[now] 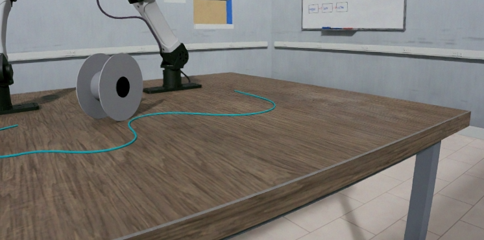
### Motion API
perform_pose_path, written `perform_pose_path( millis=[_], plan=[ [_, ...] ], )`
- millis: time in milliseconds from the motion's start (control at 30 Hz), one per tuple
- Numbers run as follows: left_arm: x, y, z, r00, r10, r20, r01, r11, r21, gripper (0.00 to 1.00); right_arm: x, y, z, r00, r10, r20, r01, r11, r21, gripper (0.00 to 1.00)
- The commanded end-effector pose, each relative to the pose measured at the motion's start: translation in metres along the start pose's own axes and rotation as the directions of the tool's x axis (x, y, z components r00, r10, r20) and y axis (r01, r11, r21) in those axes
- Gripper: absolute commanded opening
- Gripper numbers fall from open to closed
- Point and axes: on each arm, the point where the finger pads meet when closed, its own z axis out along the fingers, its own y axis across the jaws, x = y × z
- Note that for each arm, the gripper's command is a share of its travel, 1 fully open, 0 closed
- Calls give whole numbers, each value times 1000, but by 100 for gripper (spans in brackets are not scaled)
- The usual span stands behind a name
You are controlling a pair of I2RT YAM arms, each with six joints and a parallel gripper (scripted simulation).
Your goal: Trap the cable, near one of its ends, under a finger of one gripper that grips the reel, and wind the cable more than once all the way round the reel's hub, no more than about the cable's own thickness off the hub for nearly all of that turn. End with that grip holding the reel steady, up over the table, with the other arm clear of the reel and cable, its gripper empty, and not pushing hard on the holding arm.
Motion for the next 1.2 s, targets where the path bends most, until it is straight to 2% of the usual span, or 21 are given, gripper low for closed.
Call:
perform_pose_path(
  millis=[0,200,533,833,967,1167],
  plan=[
    [-2,-8,-1,1000,-6,3,5,998,63,100,-3,14,0,1000,3,7,-2,996,-94,100],
    [-2,-19,-2,1000,-6,3,5,991,131,100,-3,28,-2,1000,3,7,-2,982,-187,100],
    [-1,-21,5,1000,-5,2,5,991,134,100,-2,30,4,1000,3,6,-2,981,-192,100],
    [4,-24,31,1000,-4,-9,5,991,135,100,4,36,31,1000,0,-9,-2,981,-192,100],
    [2,-24,28,1000,-8,16,5,991,135,100,3,35,29,1000,4,13,-2,981,-192,100],
    [17,-30,73,1000,-4,-8,5,991,133,100,17,43,72,1000,0,-9,-2,982,-189,100]
  ],
)
